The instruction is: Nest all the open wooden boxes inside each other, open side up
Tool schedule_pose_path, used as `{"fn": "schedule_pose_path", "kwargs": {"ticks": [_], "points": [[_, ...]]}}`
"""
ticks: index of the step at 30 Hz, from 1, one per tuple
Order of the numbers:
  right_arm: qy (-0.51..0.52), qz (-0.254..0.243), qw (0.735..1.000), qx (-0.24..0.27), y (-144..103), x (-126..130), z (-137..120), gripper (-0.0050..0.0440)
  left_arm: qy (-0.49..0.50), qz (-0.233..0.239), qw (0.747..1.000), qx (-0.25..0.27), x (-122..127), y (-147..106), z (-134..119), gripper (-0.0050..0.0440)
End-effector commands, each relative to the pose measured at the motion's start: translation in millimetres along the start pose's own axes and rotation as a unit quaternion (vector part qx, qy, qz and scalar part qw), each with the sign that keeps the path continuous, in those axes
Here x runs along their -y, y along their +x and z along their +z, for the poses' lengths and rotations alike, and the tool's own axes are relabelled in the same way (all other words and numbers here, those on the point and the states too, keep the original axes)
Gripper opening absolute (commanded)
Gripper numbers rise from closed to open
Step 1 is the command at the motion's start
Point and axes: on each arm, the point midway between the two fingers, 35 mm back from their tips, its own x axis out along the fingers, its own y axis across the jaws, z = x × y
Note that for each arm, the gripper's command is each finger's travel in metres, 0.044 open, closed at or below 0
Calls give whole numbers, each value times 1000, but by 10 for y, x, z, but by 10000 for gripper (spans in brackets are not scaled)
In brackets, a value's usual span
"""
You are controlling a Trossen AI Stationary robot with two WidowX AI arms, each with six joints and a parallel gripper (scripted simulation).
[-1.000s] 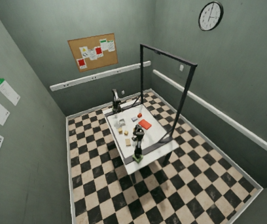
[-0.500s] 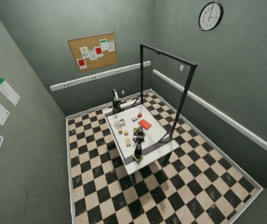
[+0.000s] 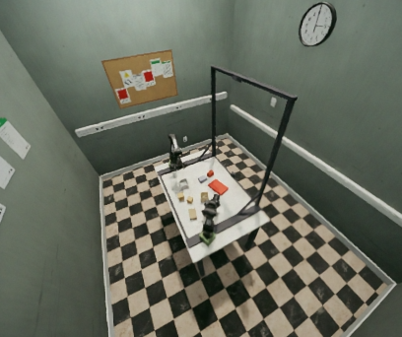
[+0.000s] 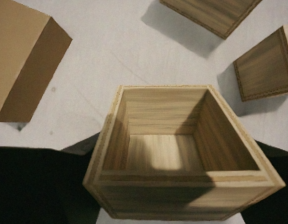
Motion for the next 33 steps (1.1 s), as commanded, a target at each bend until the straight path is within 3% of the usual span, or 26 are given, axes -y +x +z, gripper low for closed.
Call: {"fn": "schedule_pose_path", "kwargs": {"ticks": [1, 10, 16, 26, 33], "points": [[-2, 0, 1000, 9, -52, -6, 36, 400, -4, -6, 999, 48, 25, -36, -9, -50], [-2, 0, 1000, 9, -52, -6, 36, 400, -2, -1, 992, 130, 6, -20, -111, -50], [-2, 0, 1000, 9, -52, -6, 36, 400, -2, 0, 988, 156, 8, -15, -135, -50], [-2, 0, 1000, 9, -52, -6, 36, 400, -3, -1, 968, 252, 4, -6, -225, -50], [-2, 0, 1000, 9, -52, -6, 36, 400, -3, -1, 962, 274, 8, 0, -243, -50]]}}
